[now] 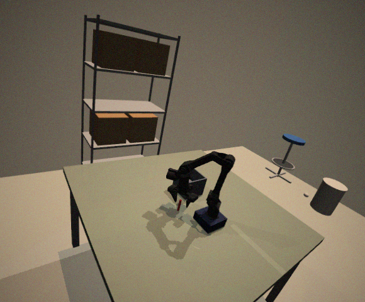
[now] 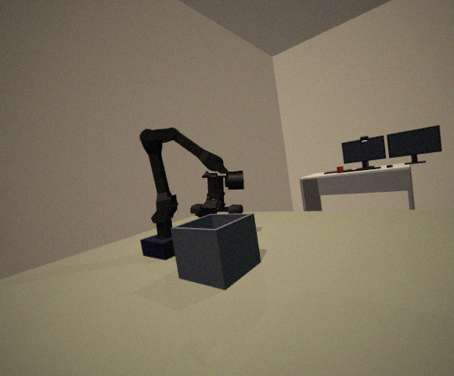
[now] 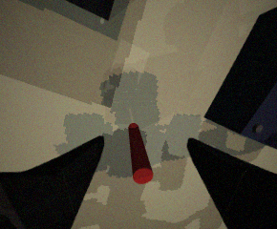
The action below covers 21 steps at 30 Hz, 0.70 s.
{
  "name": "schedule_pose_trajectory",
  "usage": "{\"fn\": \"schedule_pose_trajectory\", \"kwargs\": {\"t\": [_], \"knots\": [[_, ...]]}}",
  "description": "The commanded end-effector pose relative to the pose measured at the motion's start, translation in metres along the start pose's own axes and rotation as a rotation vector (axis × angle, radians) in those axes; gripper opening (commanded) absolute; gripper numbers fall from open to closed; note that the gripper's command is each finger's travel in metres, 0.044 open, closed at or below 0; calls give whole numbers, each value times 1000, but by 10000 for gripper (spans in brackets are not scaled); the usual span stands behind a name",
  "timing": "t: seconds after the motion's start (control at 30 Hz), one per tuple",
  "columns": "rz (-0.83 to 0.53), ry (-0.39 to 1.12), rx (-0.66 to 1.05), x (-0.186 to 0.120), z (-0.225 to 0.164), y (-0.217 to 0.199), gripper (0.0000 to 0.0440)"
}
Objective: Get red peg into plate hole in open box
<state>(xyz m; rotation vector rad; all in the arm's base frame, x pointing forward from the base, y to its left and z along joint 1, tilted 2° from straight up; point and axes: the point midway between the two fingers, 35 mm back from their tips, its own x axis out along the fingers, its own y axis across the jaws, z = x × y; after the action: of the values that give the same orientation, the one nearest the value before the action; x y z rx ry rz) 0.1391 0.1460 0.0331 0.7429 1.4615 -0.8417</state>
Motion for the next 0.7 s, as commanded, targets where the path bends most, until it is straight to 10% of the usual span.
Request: {"fn": "schedule_pose_trajectory", "kwargs": {"t": [0.0,0.43,0.67], "knots": [[-7,10,15,8,-1,0,346],[27,47,1,17,-4,18,18],[114,104,24,-6,-12,36,2]]}}
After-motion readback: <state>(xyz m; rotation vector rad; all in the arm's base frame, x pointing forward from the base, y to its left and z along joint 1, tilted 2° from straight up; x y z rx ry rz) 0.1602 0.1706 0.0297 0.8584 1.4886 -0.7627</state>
